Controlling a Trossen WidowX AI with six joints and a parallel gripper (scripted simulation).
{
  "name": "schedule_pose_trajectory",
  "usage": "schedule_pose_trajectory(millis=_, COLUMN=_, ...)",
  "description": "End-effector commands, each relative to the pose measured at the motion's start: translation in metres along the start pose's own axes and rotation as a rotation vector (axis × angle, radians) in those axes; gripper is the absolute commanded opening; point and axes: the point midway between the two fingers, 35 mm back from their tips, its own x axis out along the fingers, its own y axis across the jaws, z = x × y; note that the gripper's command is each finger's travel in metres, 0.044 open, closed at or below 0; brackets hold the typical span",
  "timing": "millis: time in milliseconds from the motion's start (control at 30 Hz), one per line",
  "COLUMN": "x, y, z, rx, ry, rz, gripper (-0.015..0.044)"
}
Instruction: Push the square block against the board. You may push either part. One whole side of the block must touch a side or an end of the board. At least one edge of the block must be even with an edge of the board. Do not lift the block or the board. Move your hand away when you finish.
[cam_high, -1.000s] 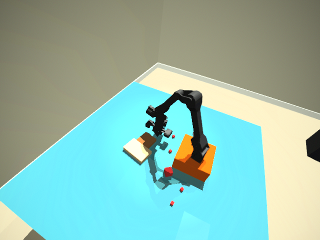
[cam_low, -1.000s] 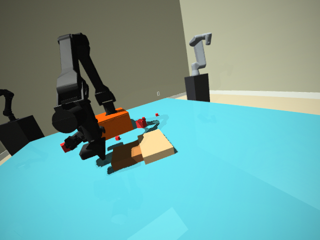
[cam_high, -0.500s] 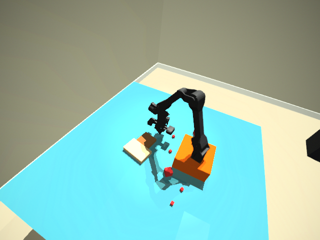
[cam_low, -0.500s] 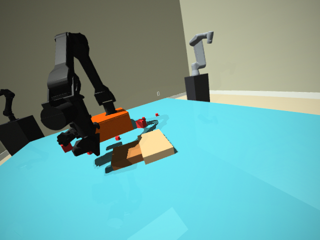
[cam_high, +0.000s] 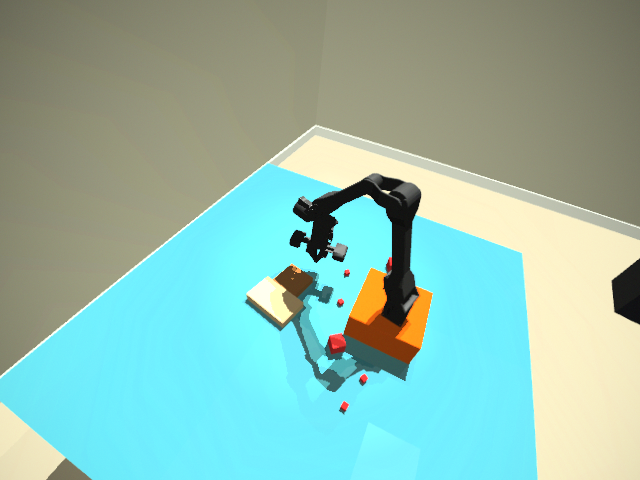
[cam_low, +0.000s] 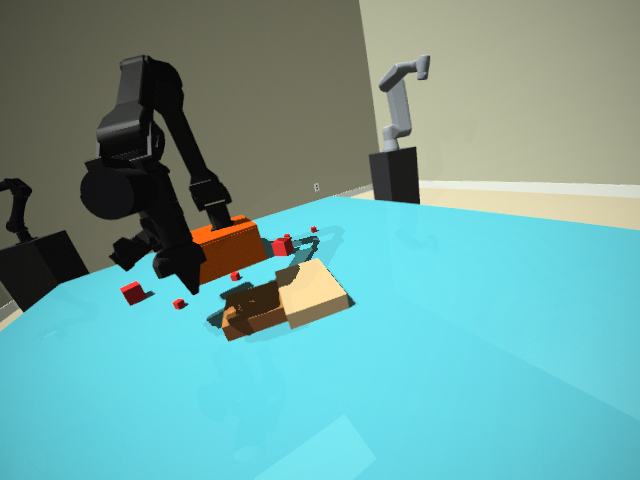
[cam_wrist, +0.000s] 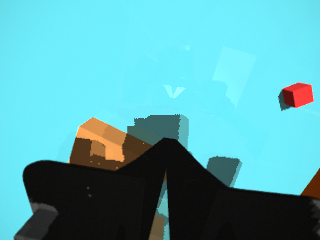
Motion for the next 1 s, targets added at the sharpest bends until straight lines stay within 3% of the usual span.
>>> schedule_pose_trajectory(millis=0, x=0.000, y=-0.001, z=-0.011, rx=-0.122, ry=0.002, rz=-0.003, gripper=0.0000)
schedule_pose_trajectory(millis=967, x=-0.001, y=-0.015, z=-0.094, rx=-1.115, ry=0.023, rz=-0.005, gripper=0.0000)
